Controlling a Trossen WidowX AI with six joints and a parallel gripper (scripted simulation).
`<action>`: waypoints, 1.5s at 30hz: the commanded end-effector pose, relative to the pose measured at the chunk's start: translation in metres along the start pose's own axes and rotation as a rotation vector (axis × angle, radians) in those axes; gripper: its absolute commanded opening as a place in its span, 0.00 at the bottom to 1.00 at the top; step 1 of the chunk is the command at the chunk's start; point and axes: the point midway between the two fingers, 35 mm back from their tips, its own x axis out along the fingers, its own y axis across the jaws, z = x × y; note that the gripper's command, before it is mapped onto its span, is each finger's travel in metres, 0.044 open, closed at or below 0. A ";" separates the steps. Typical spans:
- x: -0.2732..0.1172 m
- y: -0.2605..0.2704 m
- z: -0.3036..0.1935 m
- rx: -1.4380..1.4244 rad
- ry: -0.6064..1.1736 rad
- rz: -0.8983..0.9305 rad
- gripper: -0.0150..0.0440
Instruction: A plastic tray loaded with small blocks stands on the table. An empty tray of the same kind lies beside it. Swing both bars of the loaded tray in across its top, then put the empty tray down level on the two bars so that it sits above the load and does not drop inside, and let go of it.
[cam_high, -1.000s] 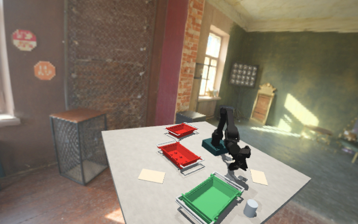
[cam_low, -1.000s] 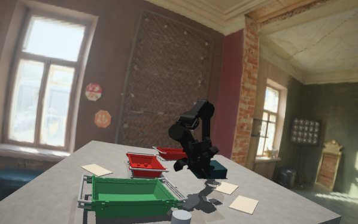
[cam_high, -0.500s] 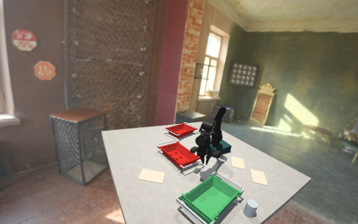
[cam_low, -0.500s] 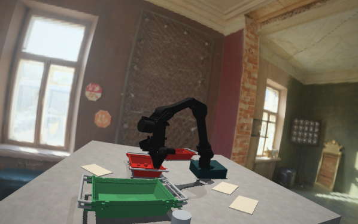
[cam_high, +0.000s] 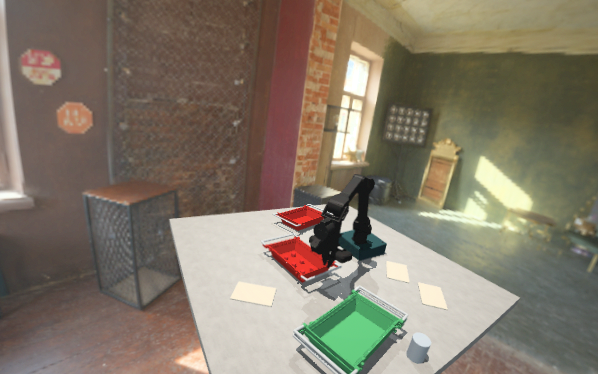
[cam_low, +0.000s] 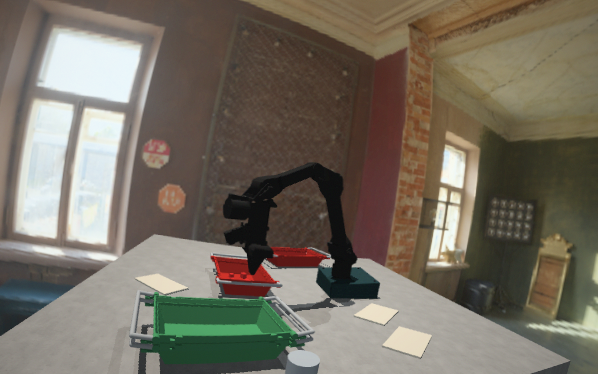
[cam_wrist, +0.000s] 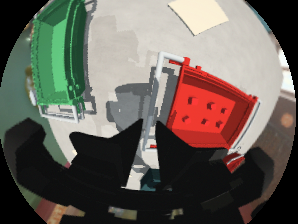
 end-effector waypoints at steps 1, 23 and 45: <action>0.013 -0.002 0.000 0.011 0.004 -0.008 0.40; 0.030 -0.018 -0.001 0.010 0.004 -0.010 0.40; 0.042 -0.078 -0.002 0.010 0.005 -0.016 0.40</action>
